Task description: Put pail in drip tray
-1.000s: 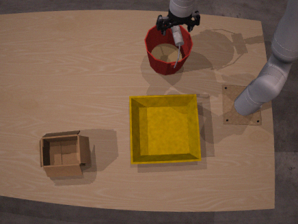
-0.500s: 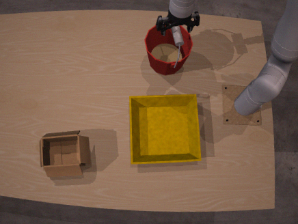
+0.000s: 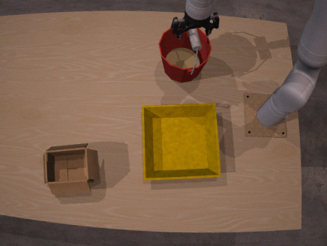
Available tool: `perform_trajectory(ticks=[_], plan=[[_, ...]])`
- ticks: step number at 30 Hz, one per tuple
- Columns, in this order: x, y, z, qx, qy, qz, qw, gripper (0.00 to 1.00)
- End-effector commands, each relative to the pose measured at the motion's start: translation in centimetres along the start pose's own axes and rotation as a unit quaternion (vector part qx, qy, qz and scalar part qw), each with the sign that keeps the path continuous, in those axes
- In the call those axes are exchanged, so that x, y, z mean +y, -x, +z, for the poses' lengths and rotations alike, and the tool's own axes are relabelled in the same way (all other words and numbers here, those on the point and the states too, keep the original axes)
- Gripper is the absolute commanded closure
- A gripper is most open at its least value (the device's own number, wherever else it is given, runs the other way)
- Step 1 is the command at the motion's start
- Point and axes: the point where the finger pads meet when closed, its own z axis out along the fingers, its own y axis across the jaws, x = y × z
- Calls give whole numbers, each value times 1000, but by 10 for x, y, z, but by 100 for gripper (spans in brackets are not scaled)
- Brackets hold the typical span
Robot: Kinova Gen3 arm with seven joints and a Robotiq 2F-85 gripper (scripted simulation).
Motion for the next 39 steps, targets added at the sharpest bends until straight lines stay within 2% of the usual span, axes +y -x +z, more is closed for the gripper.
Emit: perform_trajectory(ticks=[1, 13, 14, 39], plan=[[0, -2, 1, 4, 1, 2, 1000, 0], [0, -2, 1, 4, 1, 2, 1000, 0], [0, -2, 1, 4, 1, 2, 1000, 90], [0, -2, 1, 4, 1, 2, 1000, 90]])
